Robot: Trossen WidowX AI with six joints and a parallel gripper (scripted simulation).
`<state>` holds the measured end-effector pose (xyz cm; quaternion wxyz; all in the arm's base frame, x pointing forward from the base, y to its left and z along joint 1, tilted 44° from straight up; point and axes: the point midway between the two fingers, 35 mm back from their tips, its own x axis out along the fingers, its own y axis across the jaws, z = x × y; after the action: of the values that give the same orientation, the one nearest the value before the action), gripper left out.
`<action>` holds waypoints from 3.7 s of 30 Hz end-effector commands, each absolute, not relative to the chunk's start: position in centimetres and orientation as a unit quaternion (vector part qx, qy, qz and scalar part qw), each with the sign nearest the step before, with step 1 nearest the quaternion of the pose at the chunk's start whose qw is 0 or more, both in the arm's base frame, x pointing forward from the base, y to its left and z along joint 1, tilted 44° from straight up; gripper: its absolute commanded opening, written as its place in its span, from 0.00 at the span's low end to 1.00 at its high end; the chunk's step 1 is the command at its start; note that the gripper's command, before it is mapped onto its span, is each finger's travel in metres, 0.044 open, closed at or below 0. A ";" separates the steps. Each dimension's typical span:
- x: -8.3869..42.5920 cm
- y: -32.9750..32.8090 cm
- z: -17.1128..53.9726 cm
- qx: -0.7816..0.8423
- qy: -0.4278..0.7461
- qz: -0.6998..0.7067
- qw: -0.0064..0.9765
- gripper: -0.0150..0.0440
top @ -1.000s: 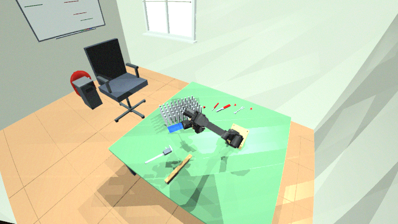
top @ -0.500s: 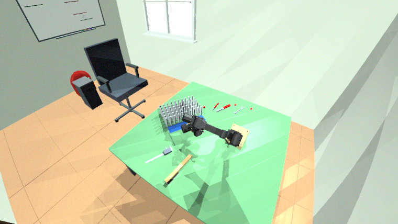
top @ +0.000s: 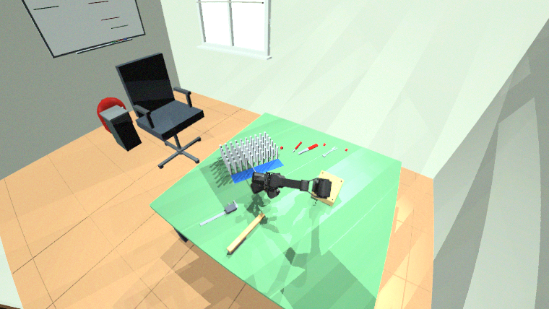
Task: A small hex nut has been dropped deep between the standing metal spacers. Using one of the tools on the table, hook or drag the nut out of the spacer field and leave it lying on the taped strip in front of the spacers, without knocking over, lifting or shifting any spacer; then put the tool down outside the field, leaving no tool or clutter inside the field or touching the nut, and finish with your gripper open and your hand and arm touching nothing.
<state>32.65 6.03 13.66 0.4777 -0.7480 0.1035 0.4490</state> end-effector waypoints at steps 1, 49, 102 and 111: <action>32.5 7.5 12.1 -0.748 0.106 0.442 0.483 0.25; 34.9 6.4 11.1 -0.750 0.105 0.441 0.482 0.25; 37.8 4.6 10.0 -0.751 0.105 0.440 0.481 0.25; 38.3 4.2 9.8 -0.751 0.105 0.440 0.481 0.25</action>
<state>37.87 4.53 9.55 0.4815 -0.7472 0.1074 0.4453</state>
